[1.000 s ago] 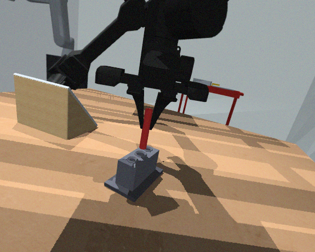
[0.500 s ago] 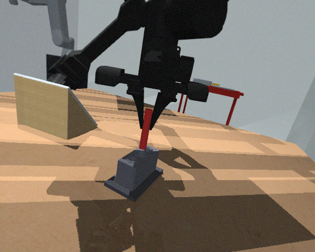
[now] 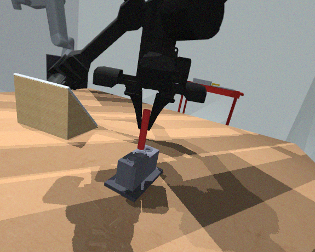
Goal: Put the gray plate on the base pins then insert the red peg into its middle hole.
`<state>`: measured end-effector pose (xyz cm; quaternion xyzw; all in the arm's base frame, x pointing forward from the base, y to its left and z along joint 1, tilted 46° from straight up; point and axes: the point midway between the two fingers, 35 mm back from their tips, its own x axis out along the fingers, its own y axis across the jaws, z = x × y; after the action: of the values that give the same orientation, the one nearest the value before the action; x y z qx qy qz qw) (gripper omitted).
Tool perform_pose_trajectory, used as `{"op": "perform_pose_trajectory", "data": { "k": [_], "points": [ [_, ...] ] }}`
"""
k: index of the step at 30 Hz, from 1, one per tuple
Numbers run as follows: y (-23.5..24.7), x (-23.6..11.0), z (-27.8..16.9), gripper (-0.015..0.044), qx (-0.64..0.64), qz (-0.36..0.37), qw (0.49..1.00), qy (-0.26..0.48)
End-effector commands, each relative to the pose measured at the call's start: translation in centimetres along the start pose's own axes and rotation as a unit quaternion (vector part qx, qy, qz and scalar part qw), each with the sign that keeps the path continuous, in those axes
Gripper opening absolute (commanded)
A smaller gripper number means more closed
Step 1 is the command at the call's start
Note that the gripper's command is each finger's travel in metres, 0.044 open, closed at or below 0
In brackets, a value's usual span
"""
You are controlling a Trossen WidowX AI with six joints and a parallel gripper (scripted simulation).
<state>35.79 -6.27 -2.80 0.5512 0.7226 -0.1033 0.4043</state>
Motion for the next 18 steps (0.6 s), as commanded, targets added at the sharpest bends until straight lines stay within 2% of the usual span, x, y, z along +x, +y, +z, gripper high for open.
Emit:
{"op": "perform_pose_trajectory", "data": {
  "k": [1, 18],
  "points": [
    [0.16, -0.16, -0.06, 0.0, -0.004, 0.001, 1.0, -0.003],
    [0.28, -0.17, 0.18, 0.0, -0.004, 0.001, 1.0, -0.003]
  ]
}}
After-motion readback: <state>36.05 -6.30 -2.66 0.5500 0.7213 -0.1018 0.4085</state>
